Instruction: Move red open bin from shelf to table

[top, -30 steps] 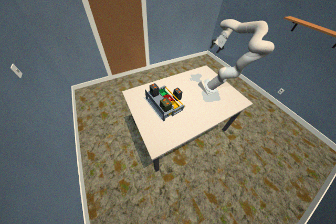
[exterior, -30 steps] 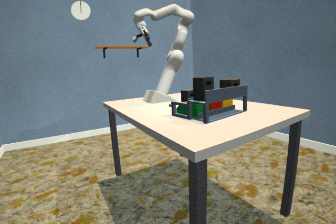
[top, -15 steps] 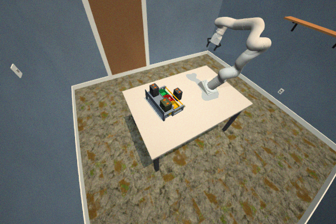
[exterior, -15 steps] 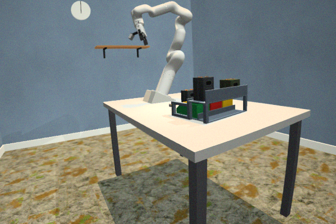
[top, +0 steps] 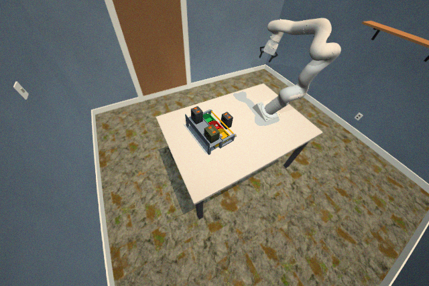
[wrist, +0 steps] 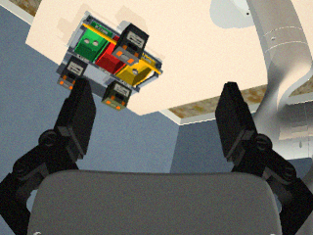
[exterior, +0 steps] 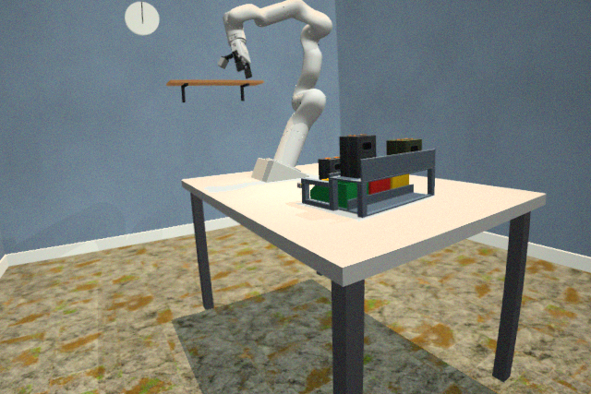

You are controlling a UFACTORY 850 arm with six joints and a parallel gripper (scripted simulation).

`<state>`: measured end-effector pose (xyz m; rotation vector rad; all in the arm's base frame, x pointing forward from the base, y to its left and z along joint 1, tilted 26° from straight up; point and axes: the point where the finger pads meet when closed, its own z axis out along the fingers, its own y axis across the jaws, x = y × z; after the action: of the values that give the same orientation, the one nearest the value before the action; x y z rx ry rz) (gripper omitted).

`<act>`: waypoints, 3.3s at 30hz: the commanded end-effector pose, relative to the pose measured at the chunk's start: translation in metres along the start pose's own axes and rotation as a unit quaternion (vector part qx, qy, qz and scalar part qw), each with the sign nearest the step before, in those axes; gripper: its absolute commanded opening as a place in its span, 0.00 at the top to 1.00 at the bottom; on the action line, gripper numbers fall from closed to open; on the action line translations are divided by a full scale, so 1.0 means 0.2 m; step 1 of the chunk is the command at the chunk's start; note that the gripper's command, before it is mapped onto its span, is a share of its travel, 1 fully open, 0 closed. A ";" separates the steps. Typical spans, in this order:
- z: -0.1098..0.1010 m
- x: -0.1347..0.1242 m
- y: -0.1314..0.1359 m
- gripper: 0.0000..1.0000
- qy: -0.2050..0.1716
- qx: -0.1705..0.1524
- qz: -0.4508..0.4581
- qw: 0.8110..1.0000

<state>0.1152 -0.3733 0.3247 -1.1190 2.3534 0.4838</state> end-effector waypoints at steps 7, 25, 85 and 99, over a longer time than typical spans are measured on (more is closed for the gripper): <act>-0.01 0.04 -0.05 0.00 0.002 -0.002 0.002 1.000; -0.01 0.21 -0.29 0.00 0.002 -0.002 0.002 1.000; -0.01 0.61 -0.84 0.00 0.002 -0.002 0.002 1.000; -0.01 0.59 -0.82 0.00 0.002 -0.002 0.002 1.000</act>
<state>0.1796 -0.5467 0.2405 -1.1170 2.3589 0.4903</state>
